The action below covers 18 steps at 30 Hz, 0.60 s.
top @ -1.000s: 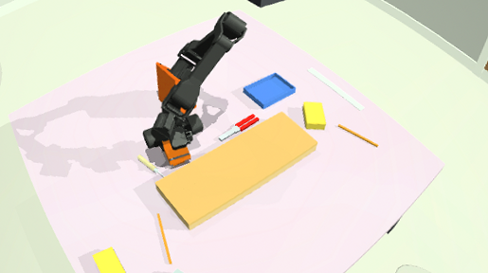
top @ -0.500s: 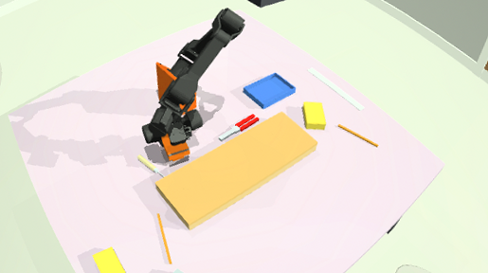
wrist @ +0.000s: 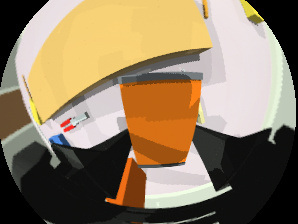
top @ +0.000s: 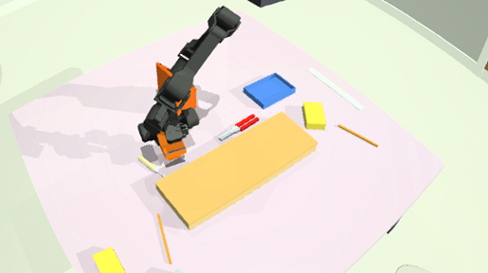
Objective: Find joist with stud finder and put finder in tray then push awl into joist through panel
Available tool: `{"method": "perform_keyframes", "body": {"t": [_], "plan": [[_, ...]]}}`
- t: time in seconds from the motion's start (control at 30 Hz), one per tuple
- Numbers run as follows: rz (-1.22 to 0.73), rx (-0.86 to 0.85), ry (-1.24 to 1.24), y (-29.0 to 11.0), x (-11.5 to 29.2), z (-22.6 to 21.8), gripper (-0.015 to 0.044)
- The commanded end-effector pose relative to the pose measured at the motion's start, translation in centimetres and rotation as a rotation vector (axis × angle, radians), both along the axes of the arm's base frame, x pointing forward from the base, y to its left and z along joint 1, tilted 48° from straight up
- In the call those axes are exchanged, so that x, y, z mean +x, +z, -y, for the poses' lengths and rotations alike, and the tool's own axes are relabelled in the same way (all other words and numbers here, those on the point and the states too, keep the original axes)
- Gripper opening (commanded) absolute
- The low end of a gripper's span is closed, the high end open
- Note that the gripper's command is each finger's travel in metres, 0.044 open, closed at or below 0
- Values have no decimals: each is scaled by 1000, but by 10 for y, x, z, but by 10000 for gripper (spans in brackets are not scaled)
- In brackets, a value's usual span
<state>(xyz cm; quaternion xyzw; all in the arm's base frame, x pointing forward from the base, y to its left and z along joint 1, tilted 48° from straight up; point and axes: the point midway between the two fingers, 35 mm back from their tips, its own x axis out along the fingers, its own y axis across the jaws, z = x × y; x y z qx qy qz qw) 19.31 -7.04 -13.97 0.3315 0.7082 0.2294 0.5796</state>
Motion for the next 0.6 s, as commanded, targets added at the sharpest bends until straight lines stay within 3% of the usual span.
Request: {"method": "perform_keyframes", "body": {"t": [0.0, 0.57], "plan": [[-1, -3, -3, -11, -4, 13, 0], [-15, -62, 14, -18, -7, 17, 0]]}}
